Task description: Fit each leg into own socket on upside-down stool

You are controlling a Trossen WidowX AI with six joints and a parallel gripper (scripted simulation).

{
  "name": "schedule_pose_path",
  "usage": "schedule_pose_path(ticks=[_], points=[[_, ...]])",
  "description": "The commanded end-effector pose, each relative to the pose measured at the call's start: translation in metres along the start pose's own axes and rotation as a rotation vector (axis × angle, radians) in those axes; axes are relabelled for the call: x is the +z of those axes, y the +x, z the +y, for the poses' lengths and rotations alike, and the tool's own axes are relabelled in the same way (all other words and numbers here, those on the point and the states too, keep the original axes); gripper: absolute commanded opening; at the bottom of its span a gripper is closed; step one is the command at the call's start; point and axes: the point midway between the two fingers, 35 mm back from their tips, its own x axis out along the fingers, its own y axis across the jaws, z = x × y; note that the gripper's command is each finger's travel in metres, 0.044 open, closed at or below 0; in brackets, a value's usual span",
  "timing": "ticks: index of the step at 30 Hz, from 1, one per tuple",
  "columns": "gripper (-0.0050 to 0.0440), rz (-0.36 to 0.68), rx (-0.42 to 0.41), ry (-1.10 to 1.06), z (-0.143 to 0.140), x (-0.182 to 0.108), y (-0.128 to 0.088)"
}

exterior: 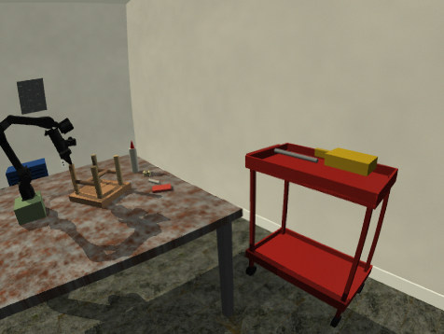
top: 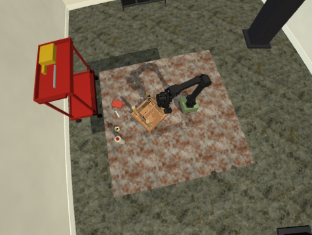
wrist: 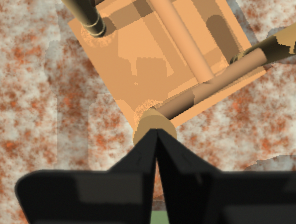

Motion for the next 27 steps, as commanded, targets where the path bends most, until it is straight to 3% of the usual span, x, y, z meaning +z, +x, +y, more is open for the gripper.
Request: schedule_pose_path(ticks=[1, 15, 27], points=[[0.0, 0.058, -0.007, -0.002, -0.001, -0.008, 0.021], [0.0, 0.057, -0.007, -0.002, -0.001, -0.008, 0.02], [0.0, 0.041, -0.005, -0.001, 0.0, -0.002, 0.007]])
